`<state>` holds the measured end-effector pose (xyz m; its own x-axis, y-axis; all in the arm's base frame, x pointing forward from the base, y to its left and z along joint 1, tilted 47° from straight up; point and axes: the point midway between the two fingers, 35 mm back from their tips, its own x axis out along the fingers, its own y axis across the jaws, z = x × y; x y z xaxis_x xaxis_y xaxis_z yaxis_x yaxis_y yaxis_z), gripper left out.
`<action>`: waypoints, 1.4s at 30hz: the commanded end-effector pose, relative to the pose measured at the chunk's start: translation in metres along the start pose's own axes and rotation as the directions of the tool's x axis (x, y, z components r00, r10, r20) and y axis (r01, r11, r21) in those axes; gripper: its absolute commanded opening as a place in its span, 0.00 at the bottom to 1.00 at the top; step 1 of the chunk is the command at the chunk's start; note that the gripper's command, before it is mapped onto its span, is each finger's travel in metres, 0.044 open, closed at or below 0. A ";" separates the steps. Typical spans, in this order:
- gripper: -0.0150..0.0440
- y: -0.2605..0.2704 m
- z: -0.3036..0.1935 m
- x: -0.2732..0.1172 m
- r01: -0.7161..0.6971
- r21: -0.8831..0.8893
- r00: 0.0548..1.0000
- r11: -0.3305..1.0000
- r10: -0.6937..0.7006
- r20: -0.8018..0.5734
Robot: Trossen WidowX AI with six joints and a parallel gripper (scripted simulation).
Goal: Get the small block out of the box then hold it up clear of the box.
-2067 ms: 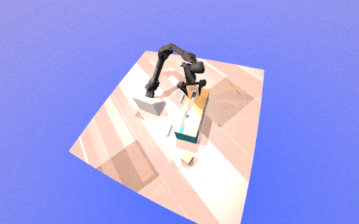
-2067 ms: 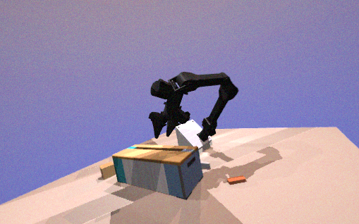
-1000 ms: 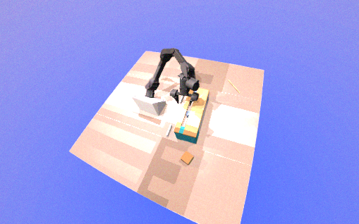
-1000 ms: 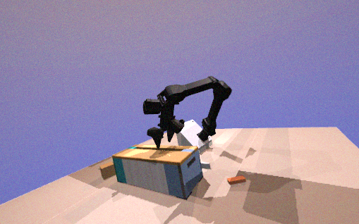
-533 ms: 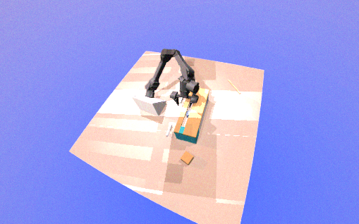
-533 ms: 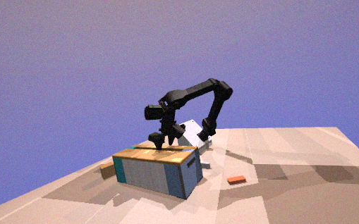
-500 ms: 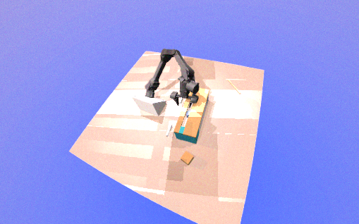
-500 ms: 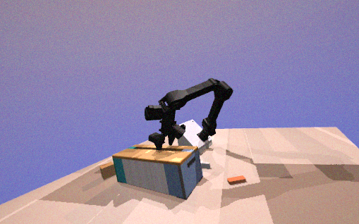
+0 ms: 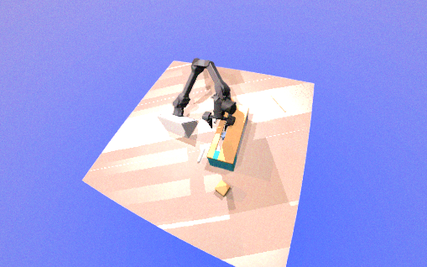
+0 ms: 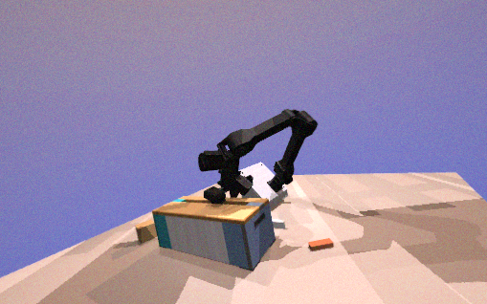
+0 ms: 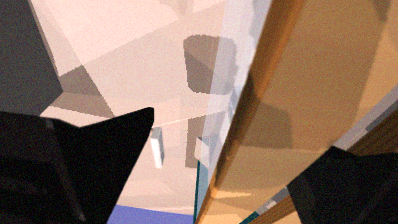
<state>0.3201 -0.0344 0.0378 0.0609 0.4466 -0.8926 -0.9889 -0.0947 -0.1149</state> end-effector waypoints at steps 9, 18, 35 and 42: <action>0.93 0.000 -0.014 0.005 0.000 0.001 1.000 1.000 0.000 -0.001; 0.93 0.000 -0.029 0.011 0.000 0.000 1.000 1.000 0.000 -0.001; 0.93 -0.002 -0.022 0.008 0.000 0.000 1.000 1.000 0.000 -0.001; 0.93 -0.002 -0.030 0.011 0.000 0.000 1.000 1.000 0.000 -0.001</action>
<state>0.3224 -0.0516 0.0169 0.0489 0.4484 -0.8925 -0.9903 -0.0943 -0.1016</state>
